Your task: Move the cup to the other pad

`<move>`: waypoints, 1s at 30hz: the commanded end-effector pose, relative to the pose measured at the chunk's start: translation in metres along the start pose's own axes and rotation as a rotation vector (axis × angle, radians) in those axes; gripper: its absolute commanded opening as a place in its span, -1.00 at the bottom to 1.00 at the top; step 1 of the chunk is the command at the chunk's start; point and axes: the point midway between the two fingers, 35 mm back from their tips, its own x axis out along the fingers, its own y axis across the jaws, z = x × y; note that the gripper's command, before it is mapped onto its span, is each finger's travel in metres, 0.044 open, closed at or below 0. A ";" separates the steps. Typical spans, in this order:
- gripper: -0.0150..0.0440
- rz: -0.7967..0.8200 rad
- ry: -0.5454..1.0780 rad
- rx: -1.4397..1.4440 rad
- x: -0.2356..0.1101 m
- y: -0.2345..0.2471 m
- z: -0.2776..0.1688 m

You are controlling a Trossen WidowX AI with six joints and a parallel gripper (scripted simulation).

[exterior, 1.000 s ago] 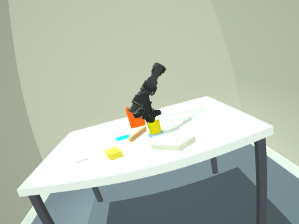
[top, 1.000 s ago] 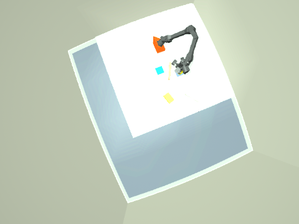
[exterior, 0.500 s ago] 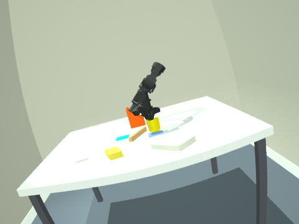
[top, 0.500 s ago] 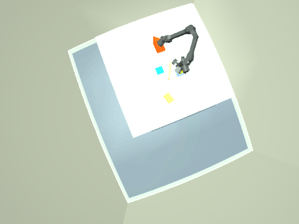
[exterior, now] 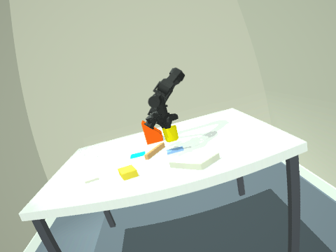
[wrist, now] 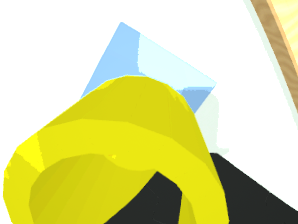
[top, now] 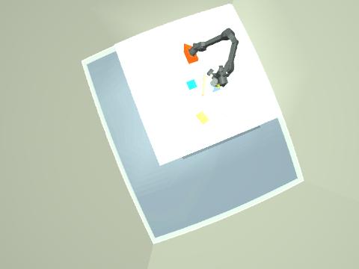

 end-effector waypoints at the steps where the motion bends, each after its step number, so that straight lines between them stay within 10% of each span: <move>1: -0.49 0.001 0.000 0.002 0.000 0.000 0.001; 30: -0.49 -0.001 -0.006 -0.003 -0.001 -0.042 0.028</move>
